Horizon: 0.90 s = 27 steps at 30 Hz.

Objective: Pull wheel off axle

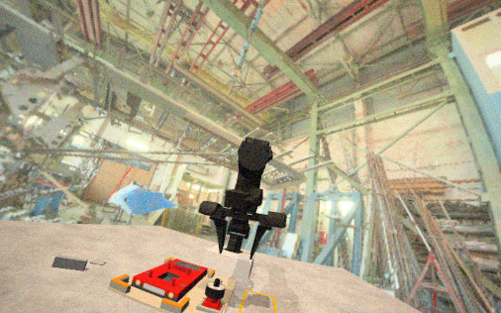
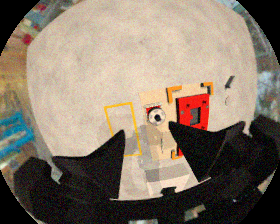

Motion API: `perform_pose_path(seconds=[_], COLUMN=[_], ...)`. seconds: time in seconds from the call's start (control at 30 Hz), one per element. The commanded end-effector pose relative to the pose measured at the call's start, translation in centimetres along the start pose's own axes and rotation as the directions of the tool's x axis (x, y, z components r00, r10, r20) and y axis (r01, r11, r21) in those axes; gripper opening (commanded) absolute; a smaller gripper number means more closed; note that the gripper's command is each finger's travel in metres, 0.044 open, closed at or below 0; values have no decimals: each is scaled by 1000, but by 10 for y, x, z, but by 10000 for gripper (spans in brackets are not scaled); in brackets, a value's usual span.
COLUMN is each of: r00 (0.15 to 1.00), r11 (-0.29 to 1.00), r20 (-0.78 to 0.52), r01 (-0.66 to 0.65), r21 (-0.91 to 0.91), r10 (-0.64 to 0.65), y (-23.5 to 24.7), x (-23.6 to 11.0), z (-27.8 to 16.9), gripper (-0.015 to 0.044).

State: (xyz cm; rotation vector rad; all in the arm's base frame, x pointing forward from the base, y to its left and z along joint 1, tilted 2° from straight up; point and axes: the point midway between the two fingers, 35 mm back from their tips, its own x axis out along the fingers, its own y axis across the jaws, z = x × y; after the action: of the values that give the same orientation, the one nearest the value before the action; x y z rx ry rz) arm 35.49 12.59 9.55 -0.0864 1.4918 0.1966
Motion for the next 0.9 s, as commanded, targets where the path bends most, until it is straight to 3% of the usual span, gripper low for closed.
perform_pose_path(seconds=[0.0,0.6,0.87], r00=[996,996,996], r11=[999,999,999], r20=[-72,-75,-75], r01=[45,47,47], r21=[3,3,3], r10=[-45,-47,-47], y=[-27,-29,-30], x=[4,6,41], z=[-16,-9,-9], gripper=[300,300,300])
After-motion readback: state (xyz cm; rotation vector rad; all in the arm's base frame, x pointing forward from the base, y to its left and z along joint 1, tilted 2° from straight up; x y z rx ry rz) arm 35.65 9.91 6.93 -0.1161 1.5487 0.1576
